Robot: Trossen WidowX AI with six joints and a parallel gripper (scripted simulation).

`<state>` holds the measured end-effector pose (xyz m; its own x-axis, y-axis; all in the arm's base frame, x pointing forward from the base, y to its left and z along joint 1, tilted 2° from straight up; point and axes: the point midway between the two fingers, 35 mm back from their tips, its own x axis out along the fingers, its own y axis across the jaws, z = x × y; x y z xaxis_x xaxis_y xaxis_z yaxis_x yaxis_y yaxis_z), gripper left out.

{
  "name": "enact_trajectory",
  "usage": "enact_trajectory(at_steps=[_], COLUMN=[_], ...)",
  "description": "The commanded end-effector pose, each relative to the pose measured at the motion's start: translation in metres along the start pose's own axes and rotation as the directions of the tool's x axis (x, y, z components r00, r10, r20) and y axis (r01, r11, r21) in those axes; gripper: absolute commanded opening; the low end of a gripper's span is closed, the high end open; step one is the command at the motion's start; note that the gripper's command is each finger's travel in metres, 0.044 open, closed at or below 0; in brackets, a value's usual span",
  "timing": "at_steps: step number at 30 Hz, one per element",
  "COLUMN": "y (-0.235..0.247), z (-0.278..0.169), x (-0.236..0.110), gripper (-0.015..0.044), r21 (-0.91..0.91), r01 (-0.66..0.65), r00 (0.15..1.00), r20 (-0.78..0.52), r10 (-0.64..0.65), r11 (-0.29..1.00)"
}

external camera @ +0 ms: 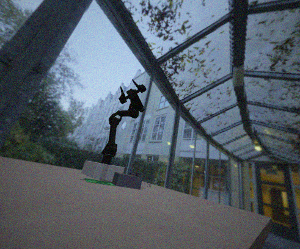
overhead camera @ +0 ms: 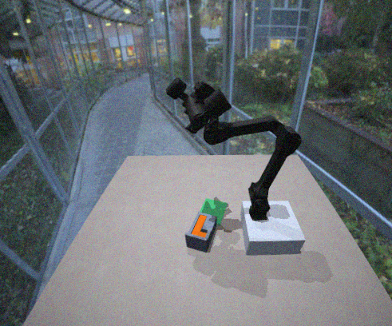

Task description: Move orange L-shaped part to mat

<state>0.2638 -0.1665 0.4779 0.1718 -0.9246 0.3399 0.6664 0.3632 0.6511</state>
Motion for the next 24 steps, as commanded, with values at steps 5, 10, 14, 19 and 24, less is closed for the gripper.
enact_trajectory(at_steps=[5,10,14,19,24], y=[0.028,0.049,0.049,0.034,0.004], z=[-0.053,-0.133,-0.182,-0.232,-0.269], x=[-0.014,-0.053,-0.089,-0.139,-0.193], gripper=[0.0269,0.018,0.018,0.018,0.018], r21=[-0.122,-0.214,-0.223,-0.205,-0.164], r01=[-0.164,-0.391,-0.516,-0.636,-0.716], r00=[0.976,0.857,0.729,0.538,0.32], r20=[-0.162,-0.441,-0.622,-0.809,-0.941], r10=[0.144,0.269,0.287,0.236,0.111], r11=[0.979,0.895,0.827,0.744,0.679])
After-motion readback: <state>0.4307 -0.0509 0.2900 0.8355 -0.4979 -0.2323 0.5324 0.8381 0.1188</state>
